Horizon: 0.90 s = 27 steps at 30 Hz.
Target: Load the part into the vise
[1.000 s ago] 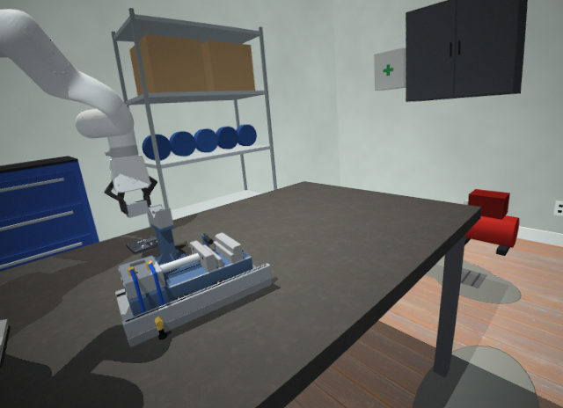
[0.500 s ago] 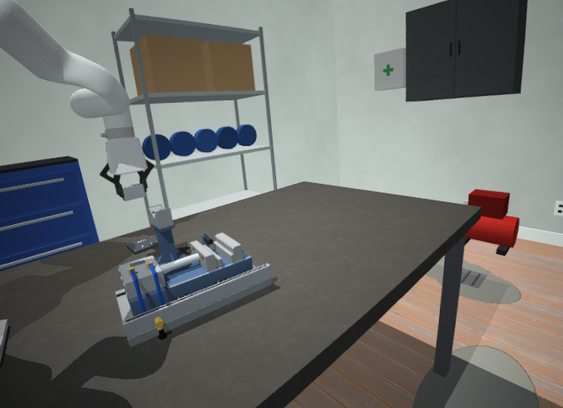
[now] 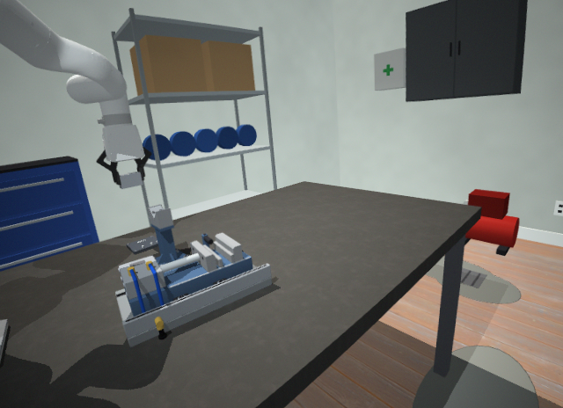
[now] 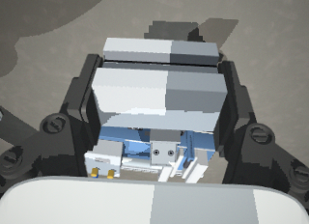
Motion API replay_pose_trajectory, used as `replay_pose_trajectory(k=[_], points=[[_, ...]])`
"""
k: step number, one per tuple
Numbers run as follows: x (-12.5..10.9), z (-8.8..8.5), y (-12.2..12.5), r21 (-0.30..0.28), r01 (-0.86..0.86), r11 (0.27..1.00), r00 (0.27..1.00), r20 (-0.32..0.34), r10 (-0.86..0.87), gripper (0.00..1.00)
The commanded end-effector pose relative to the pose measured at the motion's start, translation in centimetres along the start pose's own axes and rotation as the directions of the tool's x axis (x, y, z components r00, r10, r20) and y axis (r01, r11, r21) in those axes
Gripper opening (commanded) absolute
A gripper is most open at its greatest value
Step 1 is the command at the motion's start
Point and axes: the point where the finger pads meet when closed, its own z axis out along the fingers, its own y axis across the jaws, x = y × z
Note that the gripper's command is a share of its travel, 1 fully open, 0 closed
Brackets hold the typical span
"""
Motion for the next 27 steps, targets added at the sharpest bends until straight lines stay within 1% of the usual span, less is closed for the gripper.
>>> replay_pose_trajectory(k=[1, 6, 27], points=[[0.05, -1.21, 0.09, -0.003, 0.000, 1.000, 1.000, -0.002, 0.000, 0.00], [0.05, -1.58, 0.09, -0.003, 0.000, 1.000, 1.000, -0.002, 0.000, 0.00], [0.05, -1.71, 0.08, -0.003, 0.000, 1.000, 1.000, -0.002, 0.000, 0.00]])
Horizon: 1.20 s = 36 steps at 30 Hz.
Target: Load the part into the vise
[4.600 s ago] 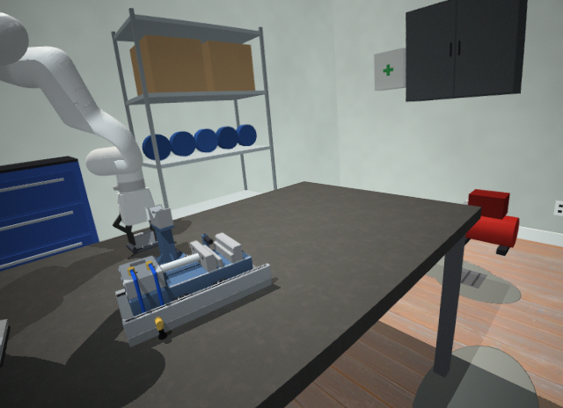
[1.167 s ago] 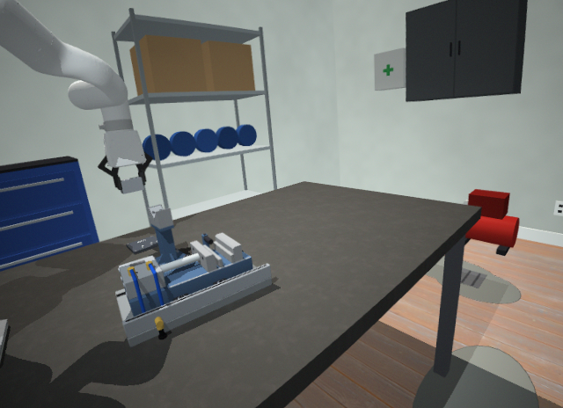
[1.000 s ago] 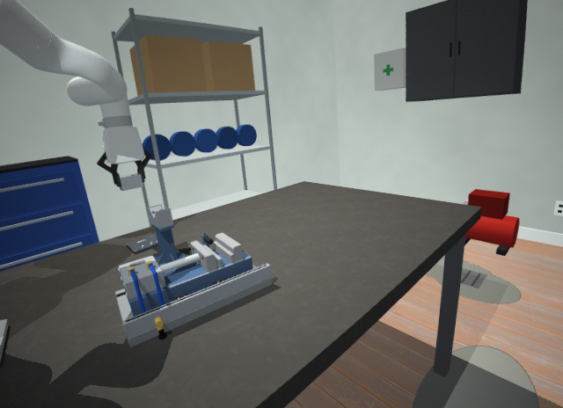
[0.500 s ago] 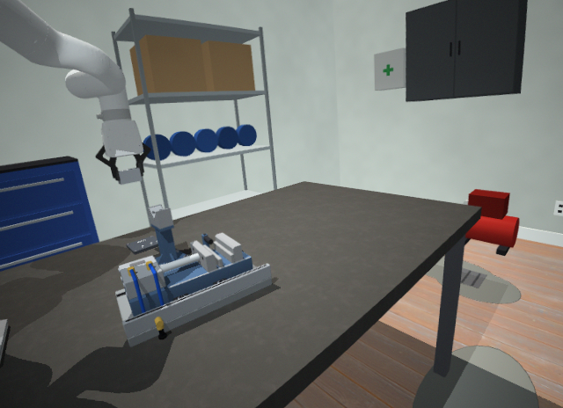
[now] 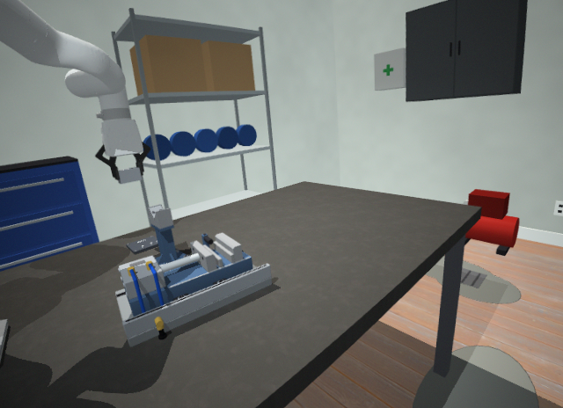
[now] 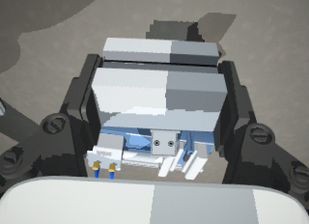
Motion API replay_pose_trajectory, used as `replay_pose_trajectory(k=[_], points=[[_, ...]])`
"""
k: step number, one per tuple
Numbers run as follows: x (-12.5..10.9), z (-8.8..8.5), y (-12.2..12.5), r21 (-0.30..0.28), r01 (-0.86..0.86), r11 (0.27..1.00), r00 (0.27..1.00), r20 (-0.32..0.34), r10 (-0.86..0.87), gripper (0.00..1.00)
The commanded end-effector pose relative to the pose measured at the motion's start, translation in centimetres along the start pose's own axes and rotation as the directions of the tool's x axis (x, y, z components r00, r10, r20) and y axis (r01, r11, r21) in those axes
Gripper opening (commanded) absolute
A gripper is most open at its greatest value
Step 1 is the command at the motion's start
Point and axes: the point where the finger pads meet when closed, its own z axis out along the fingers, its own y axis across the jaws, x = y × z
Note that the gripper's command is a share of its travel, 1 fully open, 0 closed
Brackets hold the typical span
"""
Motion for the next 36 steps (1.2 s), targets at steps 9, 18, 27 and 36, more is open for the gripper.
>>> replay_pose_trajectory(k=[9, 18, 27, 36], points=[[-0.1, -0.2, 0.1, -0.004, 0.000, 1.000, 1.000, -0.003, 0.000, 0.00], [-0.8, -0.2, 0.3, -0.003, 0.000, 1.000, 1.000, -0.003, 0.000, 0.00], [-2.5, -0.2, 0.7, -0.001, 0.001, 1.000, 1.000, -0.003, -0.001, 0.00], [-4.6, -0.2, 1.1, 0.000, 0.003, 1.000, 1.000, -0.003, -0.003, 0.00]])
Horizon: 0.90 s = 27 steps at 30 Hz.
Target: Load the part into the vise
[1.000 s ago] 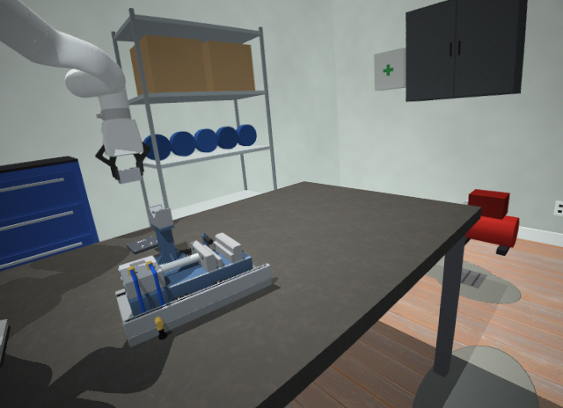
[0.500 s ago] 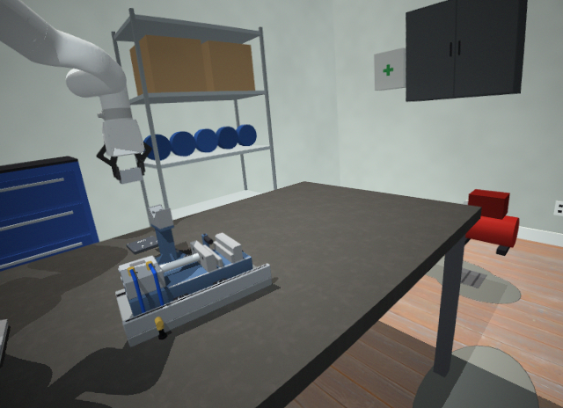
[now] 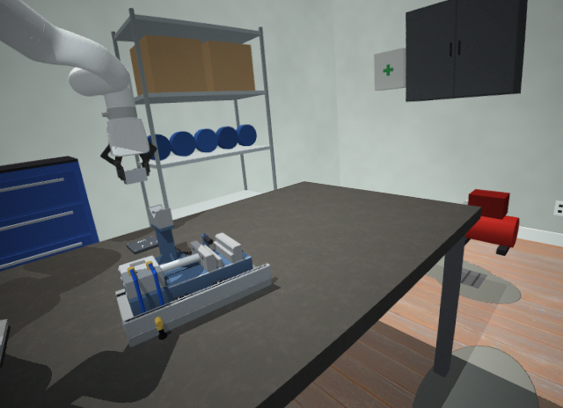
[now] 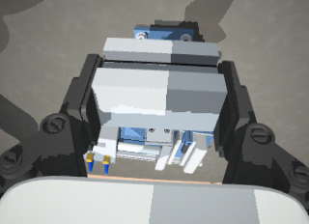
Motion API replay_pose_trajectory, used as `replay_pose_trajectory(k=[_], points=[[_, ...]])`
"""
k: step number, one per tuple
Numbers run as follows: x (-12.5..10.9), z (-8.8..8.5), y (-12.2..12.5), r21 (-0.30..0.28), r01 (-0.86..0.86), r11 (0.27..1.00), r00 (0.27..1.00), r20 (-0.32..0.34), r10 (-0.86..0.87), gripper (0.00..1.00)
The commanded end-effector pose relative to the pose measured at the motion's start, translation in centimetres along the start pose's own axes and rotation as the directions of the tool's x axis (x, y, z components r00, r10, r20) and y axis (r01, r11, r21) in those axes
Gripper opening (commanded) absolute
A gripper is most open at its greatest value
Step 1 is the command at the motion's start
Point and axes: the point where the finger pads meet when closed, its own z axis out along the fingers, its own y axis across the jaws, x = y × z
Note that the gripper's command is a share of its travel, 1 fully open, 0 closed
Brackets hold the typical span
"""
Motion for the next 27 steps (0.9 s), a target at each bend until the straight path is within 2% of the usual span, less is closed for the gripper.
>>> replay_pose_trajectory(k=[1, 27], points=[[-1.7, -0.2, 0.4, -0.003, 0.001, 1.000, 1.000, -0.003, -0.001, 0.00], [-10.4, -0.2, 0.8, -0.003, 0.008, 1.000, 1.000, -0.004, -0.008, 0.00]])
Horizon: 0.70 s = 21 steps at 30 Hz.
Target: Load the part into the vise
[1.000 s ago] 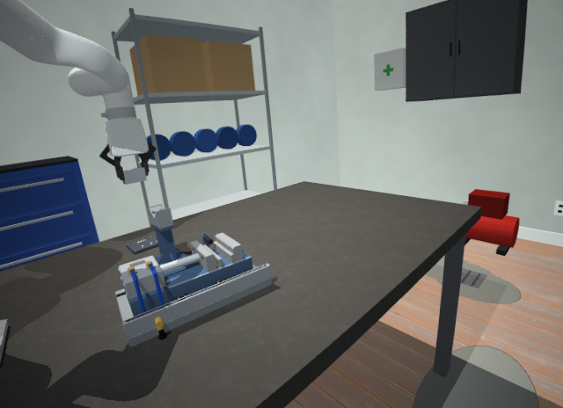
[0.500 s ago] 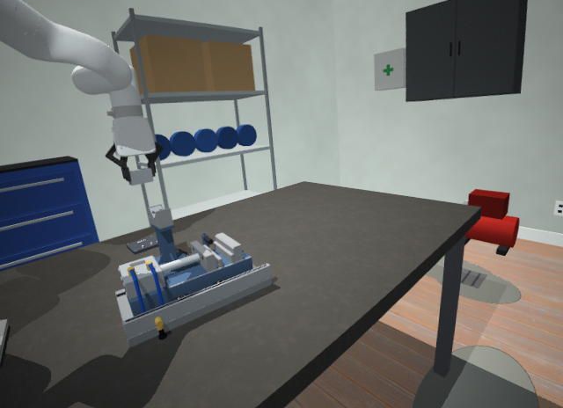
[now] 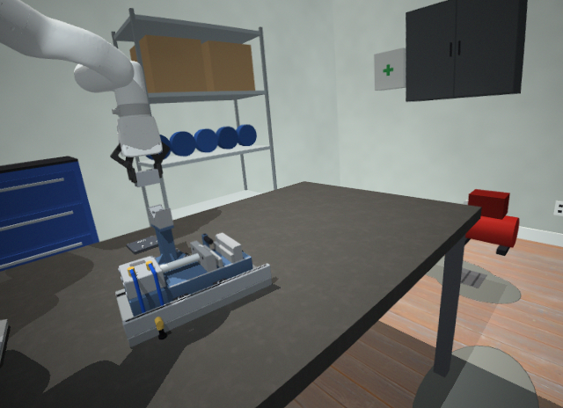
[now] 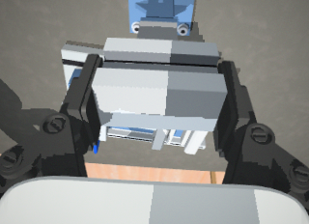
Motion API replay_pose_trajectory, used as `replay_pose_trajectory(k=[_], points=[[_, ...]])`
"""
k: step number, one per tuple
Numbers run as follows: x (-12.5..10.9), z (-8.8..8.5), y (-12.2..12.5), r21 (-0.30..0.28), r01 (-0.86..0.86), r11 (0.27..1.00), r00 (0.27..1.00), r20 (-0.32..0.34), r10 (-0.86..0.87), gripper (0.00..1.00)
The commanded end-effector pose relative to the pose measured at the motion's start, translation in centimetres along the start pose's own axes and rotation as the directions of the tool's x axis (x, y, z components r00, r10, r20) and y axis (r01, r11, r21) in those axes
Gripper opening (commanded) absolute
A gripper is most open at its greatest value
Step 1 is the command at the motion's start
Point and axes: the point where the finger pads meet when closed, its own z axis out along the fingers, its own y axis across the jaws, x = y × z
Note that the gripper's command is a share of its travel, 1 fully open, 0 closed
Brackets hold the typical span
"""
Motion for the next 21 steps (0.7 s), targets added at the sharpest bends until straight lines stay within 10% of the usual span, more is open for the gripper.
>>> replay_pose_trajectory(k=[1, 21], points=[[-2.3, -0.2, 0.0, -0.005, 0.003, 1.000, 1.000, -0.004, -0.003, 0.00], [-5.7, -0.2, -0.4, -0.009, 0.006, 1.000, 1.000, -0.004, -0.006, 0.00]])
